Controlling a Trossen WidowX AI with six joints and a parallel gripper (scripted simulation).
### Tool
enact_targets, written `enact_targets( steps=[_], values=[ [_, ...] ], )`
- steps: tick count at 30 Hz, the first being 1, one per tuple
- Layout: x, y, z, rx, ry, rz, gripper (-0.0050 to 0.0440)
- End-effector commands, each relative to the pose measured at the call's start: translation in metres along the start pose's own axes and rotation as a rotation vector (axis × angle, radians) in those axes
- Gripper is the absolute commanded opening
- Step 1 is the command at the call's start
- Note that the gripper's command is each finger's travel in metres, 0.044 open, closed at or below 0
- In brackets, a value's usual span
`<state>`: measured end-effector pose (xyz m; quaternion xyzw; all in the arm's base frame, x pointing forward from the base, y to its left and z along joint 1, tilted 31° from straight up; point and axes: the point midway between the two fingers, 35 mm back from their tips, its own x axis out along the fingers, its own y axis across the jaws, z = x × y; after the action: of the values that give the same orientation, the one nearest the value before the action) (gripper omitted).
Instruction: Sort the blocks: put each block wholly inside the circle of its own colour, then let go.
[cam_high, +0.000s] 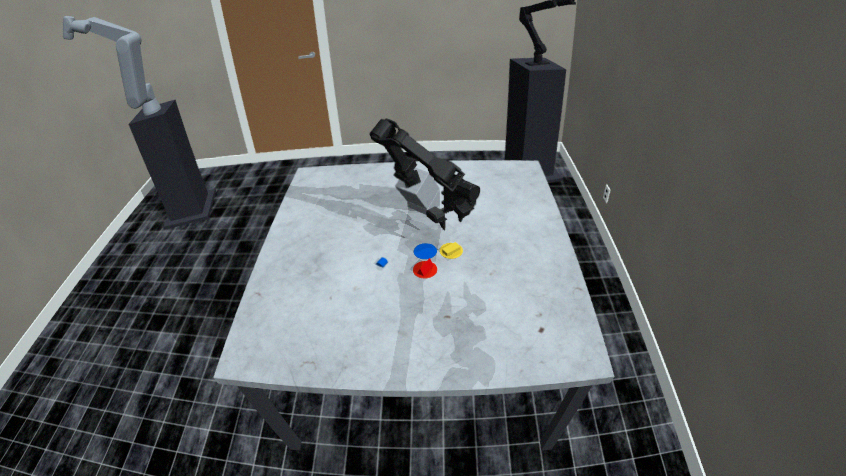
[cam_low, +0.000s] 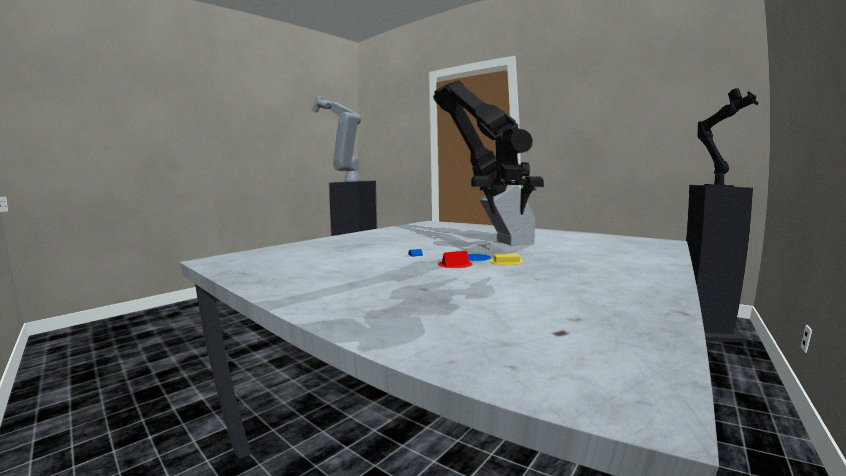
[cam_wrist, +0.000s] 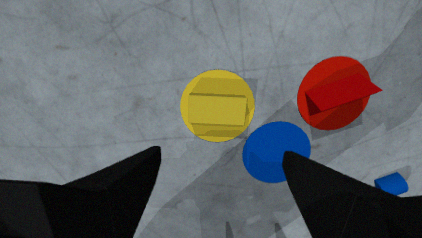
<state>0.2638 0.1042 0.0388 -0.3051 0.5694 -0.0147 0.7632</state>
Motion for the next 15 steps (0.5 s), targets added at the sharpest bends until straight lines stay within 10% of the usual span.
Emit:
enact_targets(
  steps=[1,15],
  values=[
    [-0.0035,-0.0020,0.0006,0.011,-0.002,-0.002,0.0360],
    [-0.0034,-0.0017,0.0008,0.007,-0.003,0.000,0.0360]
  ],
)
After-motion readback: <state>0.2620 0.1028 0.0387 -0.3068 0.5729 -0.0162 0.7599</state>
